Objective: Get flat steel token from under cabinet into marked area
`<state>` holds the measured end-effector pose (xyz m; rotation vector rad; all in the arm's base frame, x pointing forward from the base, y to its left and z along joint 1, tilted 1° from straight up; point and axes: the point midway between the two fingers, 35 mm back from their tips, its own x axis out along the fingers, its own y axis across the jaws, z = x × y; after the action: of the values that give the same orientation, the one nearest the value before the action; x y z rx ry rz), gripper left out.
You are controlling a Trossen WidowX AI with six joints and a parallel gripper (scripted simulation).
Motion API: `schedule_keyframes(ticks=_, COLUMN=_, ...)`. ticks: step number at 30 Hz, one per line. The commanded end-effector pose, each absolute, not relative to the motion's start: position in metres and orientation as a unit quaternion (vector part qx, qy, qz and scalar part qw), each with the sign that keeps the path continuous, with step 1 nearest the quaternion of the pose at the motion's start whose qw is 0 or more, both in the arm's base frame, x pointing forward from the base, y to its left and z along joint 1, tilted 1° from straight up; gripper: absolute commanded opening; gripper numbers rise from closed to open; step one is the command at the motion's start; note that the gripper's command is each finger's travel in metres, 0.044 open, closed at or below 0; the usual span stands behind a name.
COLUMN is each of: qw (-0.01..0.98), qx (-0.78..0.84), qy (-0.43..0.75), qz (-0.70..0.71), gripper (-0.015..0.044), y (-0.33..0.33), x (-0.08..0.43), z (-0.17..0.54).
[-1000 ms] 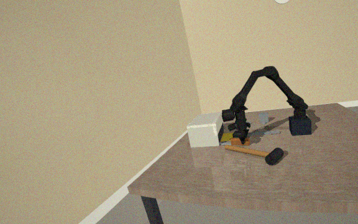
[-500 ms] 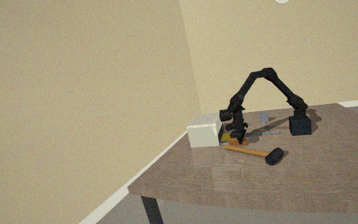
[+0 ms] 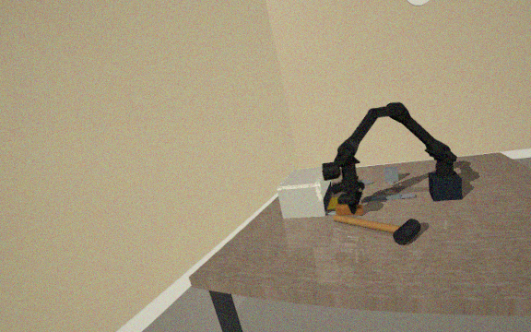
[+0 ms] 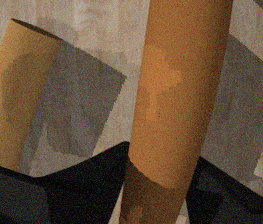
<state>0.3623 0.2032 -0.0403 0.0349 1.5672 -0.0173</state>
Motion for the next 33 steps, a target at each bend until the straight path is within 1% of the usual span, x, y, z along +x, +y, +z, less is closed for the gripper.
schedule_keyframes(ticks=1, qw=0.709, qx=0.016, qy=0.705, qz=-0.006, gripper=0.0000, y=0.203, x=0.369, z=-0.040)
schedule_keyframes(ticks=20, qw=0.710, qx=0.016, qy=0.704, qz=-0.007, gripper=0.0000, y=0.202, x=0.377, z=-0.042)
schedule_keyframes(ticks=33, qw=0.710, qx=0.016, qy=0.704, qz=-0.007, gripper=0.0000, y=0.188, x=0.377, z=-0.044)
